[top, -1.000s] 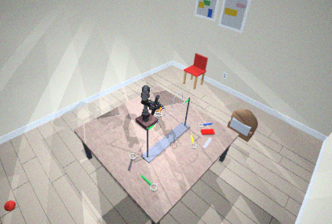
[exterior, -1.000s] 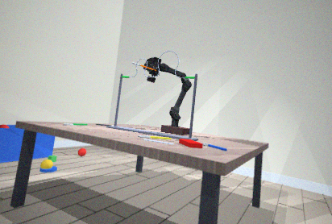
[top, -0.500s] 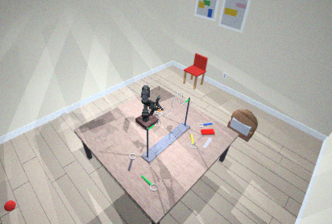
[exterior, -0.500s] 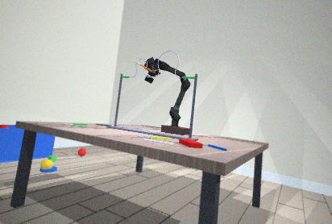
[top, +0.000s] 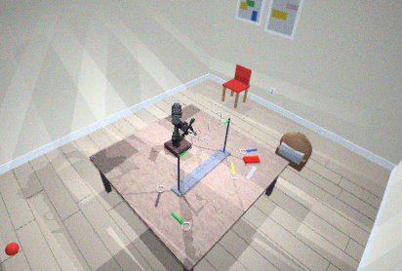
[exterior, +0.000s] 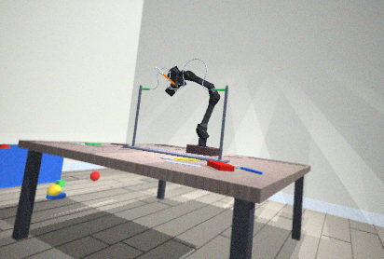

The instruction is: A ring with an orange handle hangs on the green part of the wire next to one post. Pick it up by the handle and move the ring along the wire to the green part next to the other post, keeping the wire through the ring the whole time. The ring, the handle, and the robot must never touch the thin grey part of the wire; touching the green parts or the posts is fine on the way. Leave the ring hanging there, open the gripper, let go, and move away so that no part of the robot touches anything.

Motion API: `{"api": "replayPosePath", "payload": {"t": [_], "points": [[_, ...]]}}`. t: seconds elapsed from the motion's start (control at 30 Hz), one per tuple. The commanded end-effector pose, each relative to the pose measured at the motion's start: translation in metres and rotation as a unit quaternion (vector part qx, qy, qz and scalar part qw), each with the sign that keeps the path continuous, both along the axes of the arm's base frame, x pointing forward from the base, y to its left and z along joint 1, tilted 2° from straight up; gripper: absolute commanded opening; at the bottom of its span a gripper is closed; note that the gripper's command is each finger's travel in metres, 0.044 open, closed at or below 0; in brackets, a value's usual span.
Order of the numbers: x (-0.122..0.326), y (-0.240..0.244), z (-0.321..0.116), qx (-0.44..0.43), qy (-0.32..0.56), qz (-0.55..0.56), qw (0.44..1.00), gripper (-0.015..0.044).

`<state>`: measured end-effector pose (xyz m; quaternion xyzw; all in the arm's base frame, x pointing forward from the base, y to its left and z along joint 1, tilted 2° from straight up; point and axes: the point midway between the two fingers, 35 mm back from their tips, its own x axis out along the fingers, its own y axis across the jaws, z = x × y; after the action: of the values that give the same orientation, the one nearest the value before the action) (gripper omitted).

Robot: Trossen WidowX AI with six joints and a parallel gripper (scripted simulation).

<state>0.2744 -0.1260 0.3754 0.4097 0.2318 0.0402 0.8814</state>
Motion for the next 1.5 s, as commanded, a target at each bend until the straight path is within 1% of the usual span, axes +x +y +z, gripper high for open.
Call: {"api": "replayPosePath", "payload": {"t": [0.0,0.37,0.73,1.1,1.47], "points": [[0.000,-0.002,-0.001,-0.041,0.002,0.000,0.999,-0.0150],[-0.001,-0.014,-0.011,-0.155,0.014,-0.004,0.988,-0.0150],[-0.002,-0.027,-0.017,-0.269,0.025,-0.008,0.963,-0.0150],[-0.004,-0.041,-0.021,-0.380,0.034,-0.013,0.924,-0.0150],[-0.005,-0.056,-0.021,-0.486,0.043,-0.018,0.873,-0.0150]]}}
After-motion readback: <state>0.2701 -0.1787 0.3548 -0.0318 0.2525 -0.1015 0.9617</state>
